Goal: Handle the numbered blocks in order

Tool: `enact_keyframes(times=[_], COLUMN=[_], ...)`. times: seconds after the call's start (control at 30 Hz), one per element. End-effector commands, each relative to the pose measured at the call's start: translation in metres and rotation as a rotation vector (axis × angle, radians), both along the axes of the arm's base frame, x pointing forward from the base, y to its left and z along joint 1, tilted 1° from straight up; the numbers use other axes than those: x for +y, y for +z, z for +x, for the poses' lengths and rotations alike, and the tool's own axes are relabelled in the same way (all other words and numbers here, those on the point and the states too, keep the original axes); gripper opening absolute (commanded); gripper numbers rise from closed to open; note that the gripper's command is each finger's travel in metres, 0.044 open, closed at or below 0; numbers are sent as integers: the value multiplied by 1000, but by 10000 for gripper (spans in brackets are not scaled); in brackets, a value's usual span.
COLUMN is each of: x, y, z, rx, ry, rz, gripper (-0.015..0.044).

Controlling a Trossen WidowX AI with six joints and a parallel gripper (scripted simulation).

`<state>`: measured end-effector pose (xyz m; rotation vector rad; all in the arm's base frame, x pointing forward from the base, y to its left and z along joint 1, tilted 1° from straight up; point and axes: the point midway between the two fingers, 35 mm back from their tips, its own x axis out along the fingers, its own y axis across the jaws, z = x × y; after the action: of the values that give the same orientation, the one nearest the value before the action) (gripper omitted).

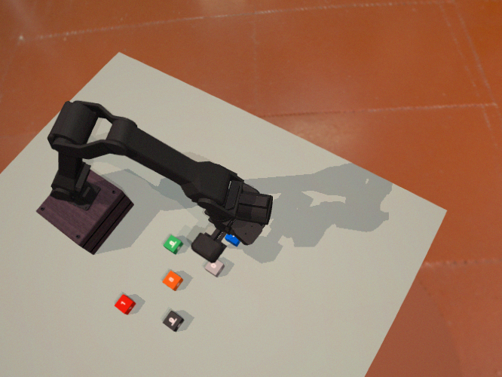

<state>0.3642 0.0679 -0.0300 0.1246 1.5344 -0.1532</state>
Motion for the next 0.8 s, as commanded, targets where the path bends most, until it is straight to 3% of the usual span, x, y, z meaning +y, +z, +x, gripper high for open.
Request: enact_keyframes(times=[0.0,0.1,0.77], x=[0,0,0], y=[-1,-1,-1], z=[0,0,0], rx=[-2,-2,-2], ry=[5,5,5], rz=[1,1,1], gripper=[190,120,120])
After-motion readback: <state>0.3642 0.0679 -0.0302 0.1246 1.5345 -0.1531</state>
